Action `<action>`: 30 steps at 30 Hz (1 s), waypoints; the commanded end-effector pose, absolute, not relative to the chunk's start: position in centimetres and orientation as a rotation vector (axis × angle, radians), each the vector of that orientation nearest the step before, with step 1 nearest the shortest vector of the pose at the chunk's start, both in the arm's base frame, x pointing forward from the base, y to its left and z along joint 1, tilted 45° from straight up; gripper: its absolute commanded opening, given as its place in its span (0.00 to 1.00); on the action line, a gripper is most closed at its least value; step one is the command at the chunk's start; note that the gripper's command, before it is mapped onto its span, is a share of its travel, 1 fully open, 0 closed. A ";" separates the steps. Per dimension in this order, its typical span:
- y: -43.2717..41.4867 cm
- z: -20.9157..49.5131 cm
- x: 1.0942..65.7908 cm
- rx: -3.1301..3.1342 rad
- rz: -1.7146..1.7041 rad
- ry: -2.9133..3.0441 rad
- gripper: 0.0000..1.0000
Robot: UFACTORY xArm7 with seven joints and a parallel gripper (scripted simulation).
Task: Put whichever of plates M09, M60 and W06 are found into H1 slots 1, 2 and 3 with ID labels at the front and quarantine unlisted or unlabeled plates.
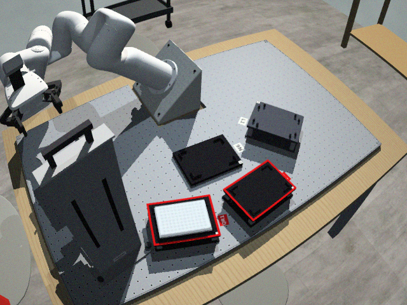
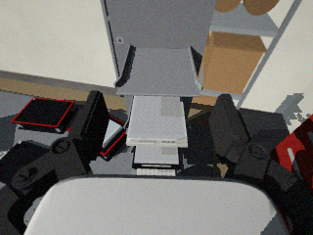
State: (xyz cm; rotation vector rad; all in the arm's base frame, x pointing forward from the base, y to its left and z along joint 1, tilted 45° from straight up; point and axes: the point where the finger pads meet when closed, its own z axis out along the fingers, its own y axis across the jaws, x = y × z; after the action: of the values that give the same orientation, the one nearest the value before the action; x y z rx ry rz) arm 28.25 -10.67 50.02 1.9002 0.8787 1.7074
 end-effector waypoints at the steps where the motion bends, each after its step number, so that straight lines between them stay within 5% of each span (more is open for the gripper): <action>1: -10.3 50.4 28.9 1.899 1.705 0.878 1.00; 30: -10.0 50.6 29.3 1.899 1.705 0.878 1.00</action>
State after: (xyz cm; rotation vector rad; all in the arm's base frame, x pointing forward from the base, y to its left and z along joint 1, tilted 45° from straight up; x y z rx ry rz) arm 29.35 -10.08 50.51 1.9008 0.8767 1.7068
